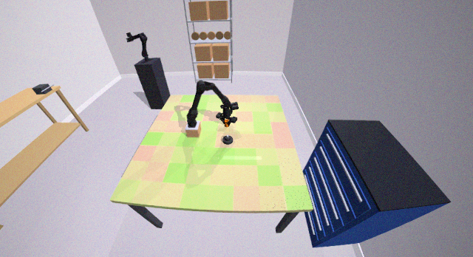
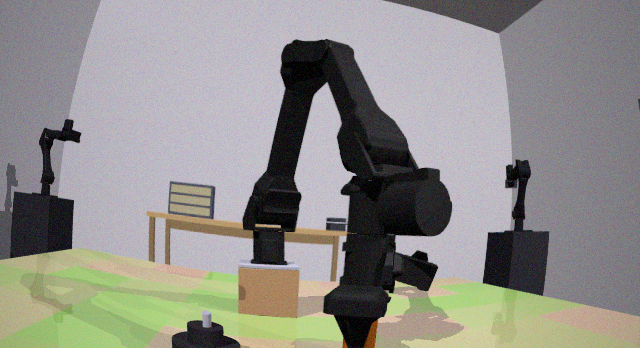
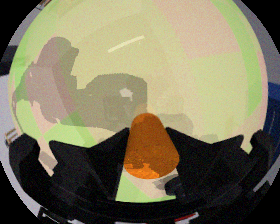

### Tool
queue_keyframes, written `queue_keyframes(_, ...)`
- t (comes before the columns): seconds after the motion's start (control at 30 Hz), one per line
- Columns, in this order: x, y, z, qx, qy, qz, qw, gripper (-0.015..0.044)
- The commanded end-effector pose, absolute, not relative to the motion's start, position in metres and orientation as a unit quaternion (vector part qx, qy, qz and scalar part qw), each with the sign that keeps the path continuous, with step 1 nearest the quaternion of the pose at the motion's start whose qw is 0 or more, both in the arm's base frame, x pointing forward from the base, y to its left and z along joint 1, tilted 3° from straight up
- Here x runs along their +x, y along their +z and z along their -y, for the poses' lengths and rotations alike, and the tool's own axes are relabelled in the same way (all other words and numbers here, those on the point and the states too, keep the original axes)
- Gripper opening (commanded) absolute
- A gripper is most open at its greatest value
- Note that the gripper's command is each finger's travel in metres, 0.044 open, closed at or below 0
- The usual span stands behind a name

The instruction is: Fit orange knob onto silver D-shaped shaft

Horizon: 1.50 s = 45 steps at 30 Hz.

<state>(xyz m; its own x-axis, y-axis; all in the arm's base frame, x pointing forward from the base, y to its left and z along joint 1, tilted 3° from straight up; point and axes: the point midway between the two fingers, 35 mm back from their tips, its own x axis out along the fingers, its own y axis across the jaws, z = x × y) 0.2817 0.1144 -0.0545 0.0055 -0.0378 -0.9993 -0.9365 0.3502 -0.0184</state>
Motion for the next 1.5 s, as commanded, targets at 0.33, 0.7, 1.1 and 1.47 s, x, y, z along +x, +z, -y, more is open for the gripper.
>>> queue_keyframes(0.33,0.282,-0.054,-0.114,-0.415,0.391,-0.587,0.575,0.0240)
queue_keyframes(0.7,0.282,0.026,-0.117,-0.415,0.393,-0.585,0.576,0.0440)
queue_keyframes(1.1,0.281,0.010,-0.117,-0.415,0.393,-0.585,0.576,0.0440)
queue_keyframes(1.47,0.283,-0.008,-0.116,-0.415,0.393,-0.585,0.576,0.0440)
